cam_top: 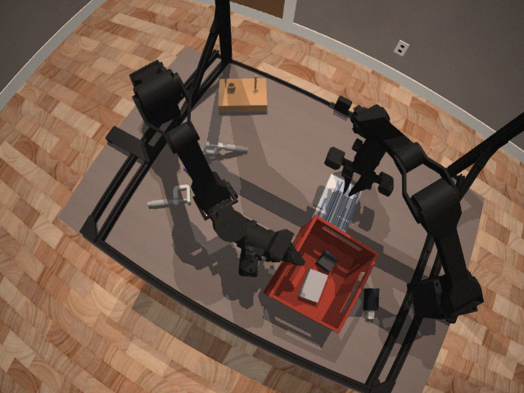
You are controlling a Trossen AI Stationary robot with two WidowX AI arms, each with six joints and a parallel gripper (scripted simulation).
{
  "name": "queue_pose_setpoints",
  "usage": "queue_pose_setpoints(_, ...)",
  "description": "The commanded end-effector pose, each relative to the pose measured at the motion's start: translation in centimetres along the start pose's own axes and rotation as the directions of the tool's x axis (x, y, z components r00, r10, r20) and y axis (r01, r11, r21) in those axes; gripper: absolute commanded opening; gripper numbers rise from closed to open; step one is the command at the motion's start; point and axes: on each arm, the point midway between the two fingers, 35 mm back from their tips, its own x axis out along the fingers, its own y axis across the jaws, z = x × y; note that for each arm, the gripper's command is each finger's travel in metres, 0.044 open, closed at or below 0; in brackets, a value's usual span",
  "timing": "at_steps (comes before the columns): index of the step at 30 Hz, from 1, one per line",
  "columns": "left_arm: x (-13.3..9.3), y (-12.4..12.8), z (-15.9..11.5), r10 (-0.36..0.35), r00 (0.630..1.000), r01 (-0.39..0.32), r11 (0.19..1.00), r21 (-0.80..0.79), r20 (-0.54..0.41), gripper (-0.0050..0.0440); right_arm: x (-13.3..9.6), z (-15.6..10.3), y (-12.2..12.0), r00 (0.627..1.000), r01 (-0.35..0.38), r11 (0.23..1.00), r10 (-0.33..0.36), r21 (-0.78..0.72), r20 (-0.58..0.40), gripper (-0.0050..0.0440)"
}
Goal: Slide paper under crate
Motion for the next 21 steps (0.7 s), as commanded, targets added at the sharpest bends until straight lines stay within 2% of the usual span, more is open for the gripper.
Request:
queue_pose_setpoints(1, 0.03, -0.01, -0.01, 0.001, 1.0, -0.001, 1.0, 0.008, -0.003, 0.006, -0.09, 0.01, 1.91, 0.999, -0.038, 0.999, 0.038, -0.01, -0.003, 0.0)
queue_pose_setpoints(21, 0.03, -0.01, -0.01, 0.001, 1.0, -0.001, 1.0, 0.008, -0.003, 0.006, -0.14, 0.01, 2.11, 0.999, -0.038, 0.999, 0.038, -0.01, -0.003, 0.0)
